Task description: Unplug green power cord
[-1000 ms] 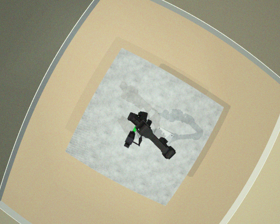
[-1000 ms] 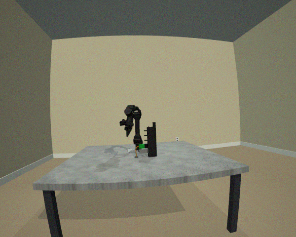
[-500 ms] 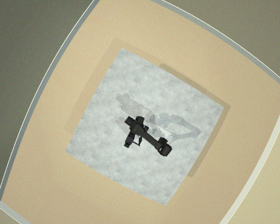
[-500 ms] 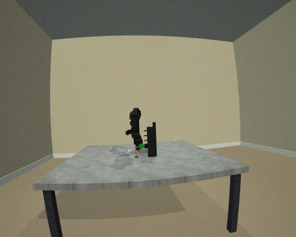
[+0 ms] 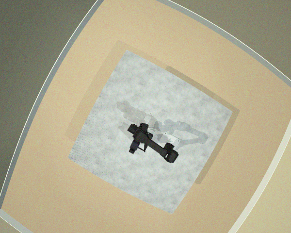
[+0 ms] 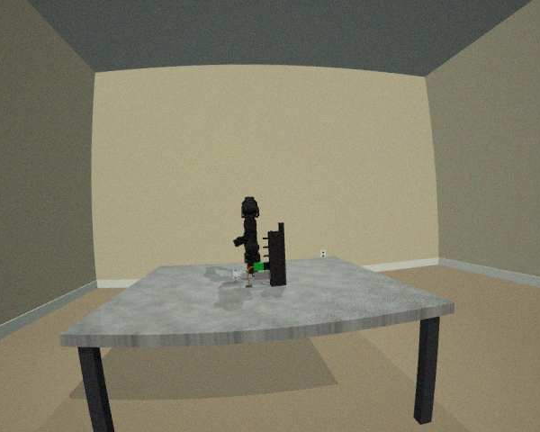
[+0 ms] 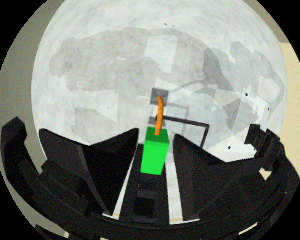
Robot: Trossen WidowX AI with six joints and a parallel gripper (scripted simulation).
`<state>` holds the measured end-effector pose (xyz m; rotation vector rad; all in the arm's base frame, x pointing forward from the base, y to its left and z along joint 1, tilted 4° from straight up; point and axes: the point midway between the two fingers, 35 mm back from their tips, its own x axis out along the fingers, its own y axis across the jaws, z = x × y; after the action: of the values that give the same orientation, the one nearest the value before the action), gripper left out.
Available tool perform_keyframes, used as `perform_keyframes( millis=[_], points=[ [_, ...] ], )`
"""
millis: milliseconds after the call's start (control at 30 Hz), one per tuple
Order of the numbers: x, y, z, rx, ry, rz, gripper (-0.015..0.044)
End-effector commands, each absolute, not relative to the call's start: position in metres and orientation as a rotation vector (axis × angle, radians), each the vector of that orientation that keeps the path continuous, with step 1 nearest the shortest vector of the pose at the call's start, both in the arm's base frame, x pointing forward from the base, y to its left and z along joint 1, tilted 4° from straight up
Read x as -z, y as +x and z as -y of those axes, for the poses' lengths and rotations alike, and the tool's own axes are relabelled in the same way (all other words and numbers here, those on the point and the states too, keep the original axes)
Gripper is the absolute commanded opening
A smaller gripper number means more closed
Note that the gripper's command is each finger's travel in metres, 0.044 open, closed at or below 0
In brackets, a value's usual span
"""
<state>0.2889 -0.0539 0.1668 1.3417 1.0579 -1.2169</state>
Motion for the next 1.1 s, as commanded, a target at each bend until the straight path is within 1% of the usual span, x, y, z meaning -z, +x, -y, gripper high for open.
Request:
perform_keyframes(
  millis=[0,300,733,867,1067],
  points=[
    [-0.166,0.289,0.048,1.223,1.345,-1.06,0.016],
    [-0.166,0.289,0.034,1.222,1.346,-1.061,0.016],
    [-0.154,0.291,0.034,1.222,1.346,-1.061,0.016],
    [-0.157,0.291,0.034,1.214,1.346,-1.066,0.0055],
    [-0.157,0.291,0.034,1.214,1.346,-1.066,0.0015]
  ],
)
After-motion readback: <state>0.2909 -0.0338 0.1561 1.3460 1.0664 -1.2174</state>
